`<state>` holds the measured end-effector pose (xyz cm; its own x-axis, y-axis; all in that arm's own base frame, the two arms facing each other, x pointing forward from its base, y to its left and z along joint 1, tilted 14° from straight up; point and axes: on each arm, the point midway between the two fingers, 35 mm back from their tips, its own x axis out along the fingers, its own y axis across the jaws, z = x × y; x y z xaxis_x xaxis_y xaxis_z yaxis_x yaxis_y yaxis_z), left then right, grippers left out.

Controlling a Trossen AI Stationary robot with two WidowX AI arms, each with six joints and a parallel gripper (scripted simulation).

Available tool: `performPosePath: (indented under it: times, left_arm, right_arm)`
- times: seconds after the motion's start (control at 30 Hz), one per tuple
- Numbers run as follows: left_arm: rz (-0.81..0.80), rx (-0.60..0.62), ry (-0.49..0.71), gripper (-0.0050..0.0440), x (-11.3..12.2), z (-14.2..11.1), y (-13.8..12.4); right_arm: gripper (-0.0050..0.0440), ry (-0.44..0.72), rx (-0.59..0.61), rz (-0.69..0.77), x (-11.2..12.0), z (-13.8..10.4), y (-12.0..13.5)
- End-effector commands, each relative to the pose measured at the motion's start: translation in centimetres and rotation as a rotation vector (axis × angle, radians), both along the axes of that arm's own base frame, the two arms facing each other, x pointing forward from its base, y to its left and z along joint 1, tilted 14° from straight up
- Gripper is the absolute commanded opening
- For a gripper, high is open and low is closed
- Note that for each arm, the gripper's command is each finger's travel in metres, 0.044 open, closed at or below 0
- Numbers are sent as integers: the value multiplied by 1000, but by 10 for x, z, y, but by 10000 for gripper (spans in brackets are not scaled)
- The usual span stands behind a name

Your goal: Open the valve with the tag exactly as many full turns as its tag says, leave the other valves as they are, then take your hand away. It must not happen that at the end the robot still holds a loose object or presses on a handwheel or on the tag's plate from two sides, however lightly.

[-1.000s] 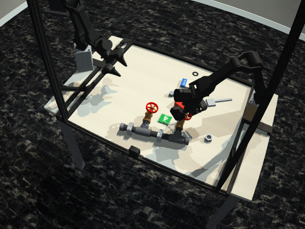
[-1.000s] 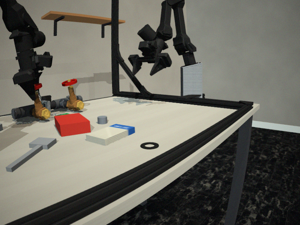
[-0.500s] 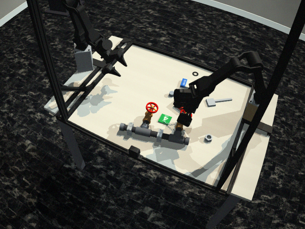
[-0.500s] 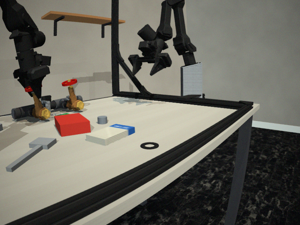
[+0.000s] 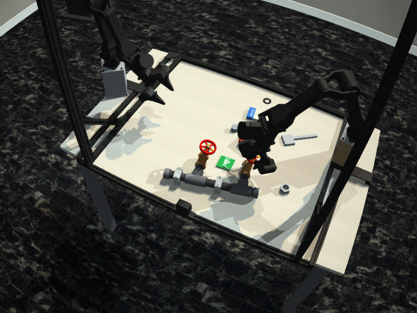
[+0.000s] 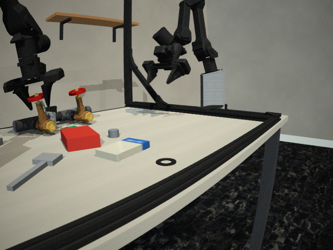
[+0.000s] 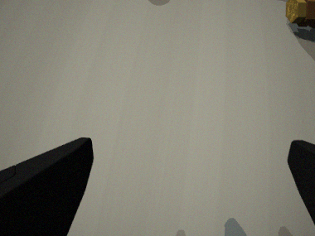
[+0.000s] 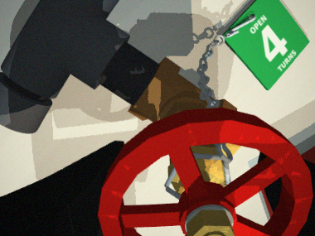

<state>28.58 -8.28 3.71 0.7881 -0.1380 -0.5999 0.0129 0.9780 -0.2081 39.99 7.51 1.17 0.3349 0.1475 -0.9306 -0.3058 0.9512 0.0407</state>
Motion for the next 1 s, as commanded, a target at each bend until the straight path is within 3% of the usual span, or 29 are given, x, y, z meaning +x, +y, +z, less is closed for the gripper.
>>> performPosePath:
  times: [0.0, 0.27, 0.6, 0.67, 0.87, 0.97]
  left_arm:
    - [0, 0, 0, 400, 0, 0, 0]
    - [0, 0, 0, 400, 0, 0, 0]
    - [0, 0, 0, 400, 0, 0, 0]
    - [0, 0, 0, 400, 0, 0, 0]
    - [0, 0, 0, 400, 0, 0, 0]
    - [0, 0, 0, 400, 0, 0, 0]
  right_arm:
    - [0, -34, -73, 204, 0, 0, 0]
    - [0, -51, -111, 310, 0, 0, 0]
    - [240, -44, -97, 271, 0, 0, 0]
    - [240, -44, -97, 271, 0, 0, 0]
    - [384, -44, -97, 271, 0, 0, 0]
    - [400, -44, -97, 271, 0, 0, 0]
